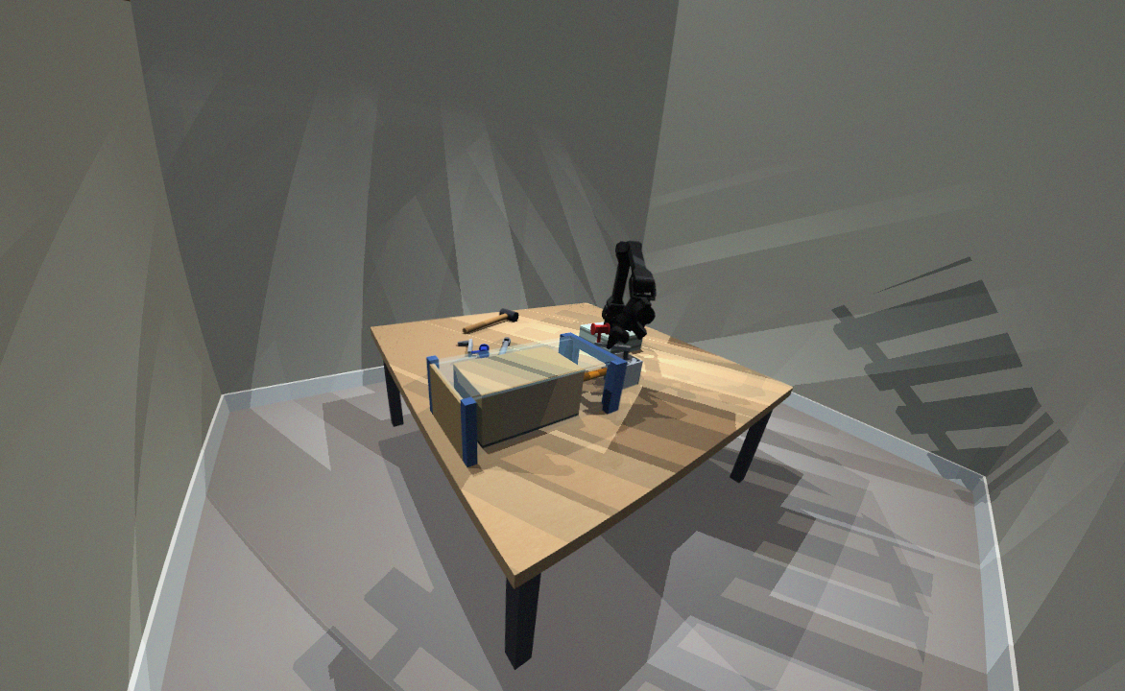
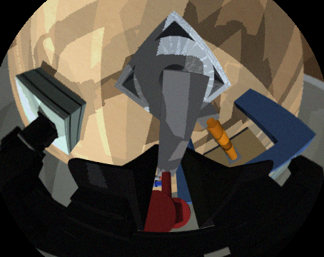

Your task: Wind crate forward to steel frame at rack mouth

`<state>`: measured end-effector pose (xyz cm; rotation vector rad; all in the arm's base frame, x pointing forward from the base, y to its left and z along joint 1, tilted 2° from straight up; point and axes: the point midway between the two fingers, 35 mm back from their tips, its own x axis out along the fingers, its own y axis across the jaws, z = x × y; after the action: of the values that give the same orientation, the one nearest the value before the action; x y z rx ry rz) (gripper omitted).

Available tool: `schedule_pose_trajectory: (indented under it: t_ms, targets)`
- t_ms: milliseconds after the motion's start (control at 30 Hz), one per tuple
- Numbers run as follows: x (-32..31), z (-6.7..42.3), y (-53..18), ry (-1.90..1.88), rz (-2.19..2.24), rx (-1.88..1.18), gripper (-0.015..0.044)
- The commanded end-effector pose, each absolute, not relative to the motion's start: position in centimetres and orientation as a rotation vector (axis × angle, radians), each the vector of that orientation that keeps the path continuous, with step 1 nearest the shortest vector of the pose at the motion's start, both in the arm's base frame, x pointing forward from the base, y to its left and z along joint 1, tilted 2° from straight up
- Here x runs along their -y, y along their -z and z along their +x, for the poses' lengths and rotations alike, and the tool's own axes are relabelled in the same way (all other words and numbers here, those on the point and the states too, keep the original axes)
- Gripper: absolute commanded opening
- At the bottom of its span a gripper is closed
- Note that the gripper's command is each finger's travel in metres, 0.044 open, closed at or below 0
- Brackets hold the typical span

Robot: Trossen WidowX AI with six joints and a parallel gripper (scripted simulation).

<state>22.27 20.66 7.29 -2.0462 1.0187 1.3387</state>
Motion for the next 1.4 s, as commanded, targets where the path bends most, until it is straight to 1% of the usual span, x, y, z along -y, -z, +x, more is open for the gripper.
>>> schedule_pose_trajectory:
  t_ms: [0,1367]
  targets:
    - [-20.70,22.27,-7.19,-1.338,-2.045,-1.018,0.0000]
    - [-20.70,22.27,-6.55,-1.338,-2.045,-1.018,0.0000]
